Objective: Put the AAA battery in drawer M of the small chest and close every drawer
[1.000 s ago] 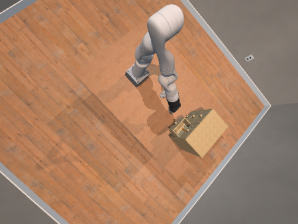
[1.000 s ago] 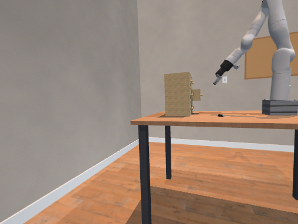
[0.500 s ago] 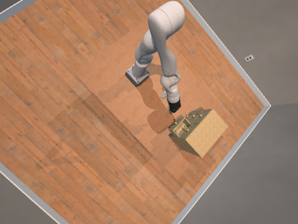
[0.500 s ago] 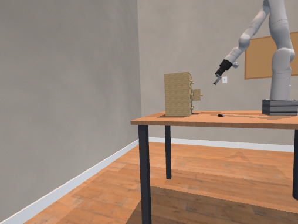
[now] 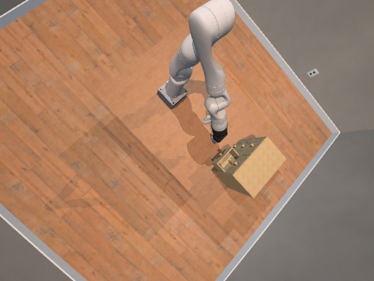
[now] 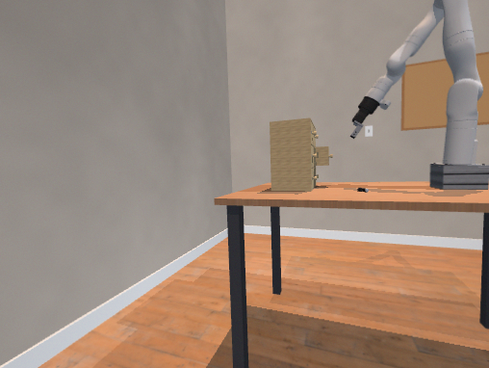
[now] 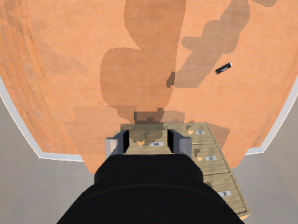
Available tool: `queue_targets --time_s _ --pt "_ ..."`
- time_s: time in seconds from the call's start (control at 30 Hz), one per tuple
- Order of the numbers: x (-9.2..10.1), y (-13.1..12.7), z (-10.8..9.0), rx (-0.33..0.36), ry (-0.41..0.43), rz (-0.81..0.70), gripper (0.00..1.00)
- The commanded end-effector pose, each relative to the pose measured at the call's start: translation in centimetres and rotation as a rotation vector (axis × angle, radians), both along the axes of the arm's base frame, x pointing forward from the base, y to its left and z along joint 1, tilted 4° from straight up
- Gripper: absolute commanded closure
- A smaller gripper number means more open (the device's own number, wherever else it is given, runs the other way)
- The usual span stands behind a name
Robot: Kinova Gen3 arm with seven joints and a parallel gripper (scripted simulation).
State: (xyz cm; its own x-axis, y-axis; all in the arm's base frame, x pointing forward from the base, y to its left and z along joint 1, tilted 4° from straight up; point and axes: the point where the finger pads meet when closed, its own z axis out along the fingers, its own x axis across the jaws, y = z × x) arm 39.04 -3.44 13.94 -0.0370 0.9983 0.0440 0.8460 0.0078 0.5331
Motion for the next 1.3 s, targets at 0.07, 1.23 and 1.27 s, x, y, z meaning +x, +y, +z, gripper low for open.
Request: queue_targets --time_s 0.07,1.23,1.27 --pt "0.4 0.6 0.4 -0.007 0.014 0.017 0.0" --pt "0.5 0.6 1.9 -0.018 0.29 0.029 0.0" --pt "0.5 0.6 1.9 -0.019 0.301 0.029 0.0"
